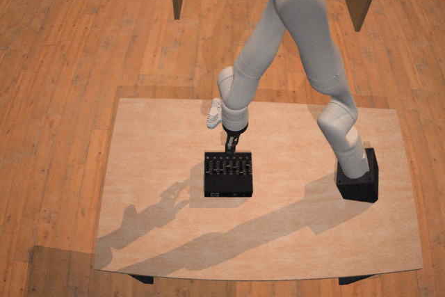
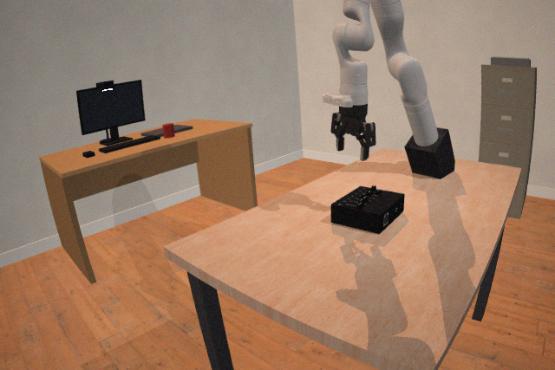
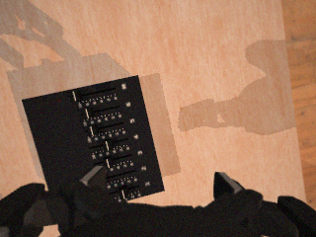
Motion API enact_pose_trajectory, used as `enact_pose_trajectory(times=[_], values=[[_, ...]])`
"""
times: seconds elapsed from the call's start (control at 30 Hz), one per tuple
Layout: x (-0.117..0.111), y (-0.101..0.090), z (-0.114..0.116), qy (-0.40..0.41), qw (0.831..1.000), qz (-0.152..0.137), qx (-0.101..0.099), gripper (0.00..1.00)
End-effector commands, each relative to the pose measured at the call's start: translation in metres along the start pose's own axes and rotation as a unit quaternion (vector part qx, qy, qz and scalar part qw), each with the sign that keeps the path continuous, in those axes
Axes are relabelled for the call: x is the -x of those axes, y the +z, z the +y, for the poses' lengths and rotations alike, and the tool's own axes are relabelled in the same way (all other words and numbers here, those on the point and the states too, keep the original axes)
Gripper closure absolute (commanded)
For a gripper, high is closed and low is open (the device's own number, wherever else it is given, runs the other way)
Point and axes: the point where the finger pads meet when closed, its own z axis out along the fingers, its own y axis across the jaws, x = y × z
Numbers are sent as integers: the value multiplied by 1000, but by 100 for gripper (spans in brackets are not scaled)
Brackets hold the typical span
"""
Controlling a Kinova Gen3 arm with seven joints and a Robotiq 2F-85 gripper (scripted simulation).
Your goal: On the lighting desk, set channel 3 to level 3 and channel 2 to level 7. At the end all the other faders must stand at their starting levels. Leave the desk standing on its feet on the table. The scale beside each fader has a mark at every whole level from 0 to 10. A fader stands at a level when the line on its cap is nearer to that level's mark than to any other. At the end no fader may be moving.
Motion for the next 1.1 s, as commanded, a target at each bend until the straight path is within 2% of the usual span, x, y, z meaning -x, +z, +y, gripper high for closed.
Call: enact_pose_trajectory(times=[0.0,0.17,0.33,0.4,0.63,0.87,0.9,0.97,1.07], values=[[-1,-6,-3,63,998,6,4,0],[1,-13,-14,206,979,3,-8,0],[3,-20,-26,330,944,-1,-21,0],[3,-20,-26,330,944,-1,-21,0],[3,-27,-42,466,884,-9,-37,0],[3,-32,-54,554,831,-16,-49,0],[3,-33,-55,563,825,-17,-50,0],[3,-33,-55,563,825,-17,-50,0],[2,-34,-58,585,809,-19,-53,0]])
